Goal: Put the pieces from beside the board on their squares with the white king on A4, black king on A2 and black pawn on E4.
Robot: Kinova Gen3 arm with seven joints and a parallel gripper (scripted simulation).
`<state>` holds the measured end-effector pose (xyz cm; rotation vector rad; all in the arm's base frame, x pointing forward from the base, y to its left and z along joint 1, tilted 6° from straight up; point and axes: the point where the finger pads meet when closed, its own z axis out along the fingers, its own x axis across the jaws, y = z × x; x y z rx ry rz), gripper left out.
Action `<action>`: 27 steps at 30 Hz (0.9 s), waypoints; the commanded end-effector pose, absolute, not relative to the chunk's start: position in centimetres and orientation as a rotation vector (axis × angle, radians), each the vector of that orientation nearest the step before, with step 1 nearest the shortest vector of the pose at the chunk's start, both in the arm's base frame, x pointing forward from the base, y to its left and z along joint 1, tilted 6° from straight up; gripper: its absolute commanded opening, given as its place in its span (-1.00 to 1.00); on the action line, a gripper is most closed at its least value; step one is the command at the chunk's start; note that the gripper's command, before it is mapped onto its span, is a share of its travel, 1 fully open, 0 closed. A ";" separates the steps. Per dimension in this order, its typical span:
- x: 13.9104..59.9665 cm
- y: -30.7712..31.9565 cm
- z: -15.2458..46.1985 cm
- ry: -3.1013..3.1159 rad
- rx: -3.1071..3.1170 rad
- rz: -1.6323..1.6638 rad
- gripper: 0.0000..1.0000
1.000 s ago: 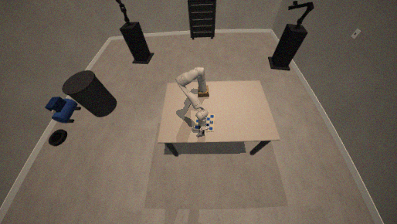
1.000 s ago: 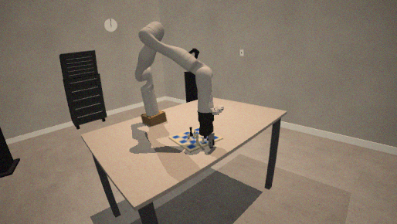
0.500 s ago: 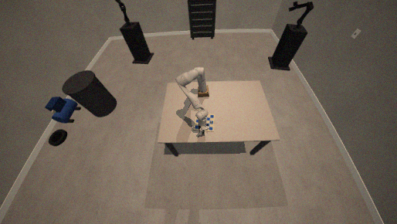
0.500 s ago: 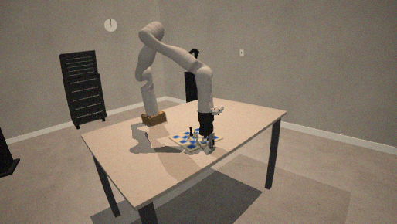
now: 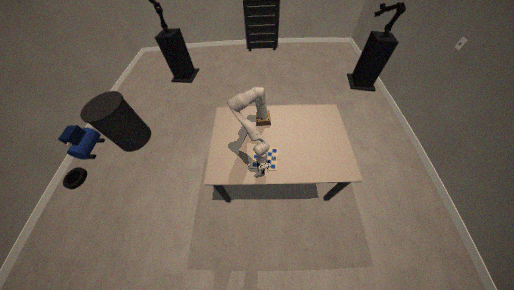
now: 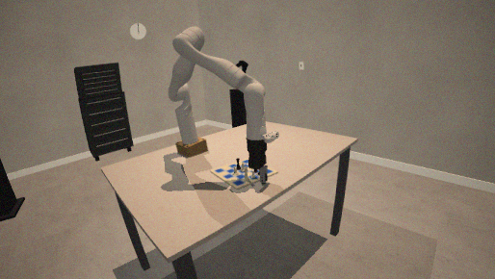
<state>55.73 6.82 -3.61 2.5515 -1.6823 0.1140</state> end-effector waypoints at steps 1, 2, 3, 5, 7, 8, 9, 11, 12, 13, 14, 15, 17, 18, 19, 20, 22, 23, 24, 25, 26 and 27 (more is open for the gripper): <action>55.8 7.0 -2.7 -1.687 2.552 0.119 -1.00; 55.8 7.0 -2.7 -1.687 2.552 0.119 -1.00; 55.8 7.0 -2.2 -1.687 2.551 0.119 -1.00; 55.8 7.1 -0.9 -1.687 2.551 0.119 -1.00; 55.8 7.3 0.6 -1.687 2.551 0.119 -1.00; 55.8 7.4 1.4 -1.687 2.551 0.119 -1.00; 55.8 7.5 2.1 -1.687 2.551 0.119 -1.00; 55.7 7.6 3.6 -1.688 2.551 0.119 -1.00; 55.7 7.7 4.2 -1.688 2.551 0.119 -1.00; 55.7 7.7 4.7 -1.688 2.551 0.119 -1.00; 55.7 7.8 5.2 -1.688 2.551 0.119 -1.00; 55.7 7.8 5.5 -1.688 2.551 0.119 -1.00; 55.7 7.9 6.0 -1.688 2.551 0.119 -1.00; 55.7 7.9 6.0 -1.688 2.551 0.119 -1.00; 55.7 7.9 6.0 -1.688 2.551 0.119 -1.00; 55.7 7.9 6.1 -1.688 2.551 0.119 -1.00; 55.7 7.9 6.1 -1.688 2.551 0.119 -1.00; 55.7 7.9 6.1 -1.688 2.551 0.119 -1.00; 55.7 7.9 6.1 -1.688 2.551 0.119 -1.00; 55.7 7.9 6.1 -1.688 2.551 0.119 -1.00; 55.7 7.9 6.1 -1.688 2.551 0.119 -1.00; 55.7 7.9 6.1 -1.688 2.551 0.119 -1.00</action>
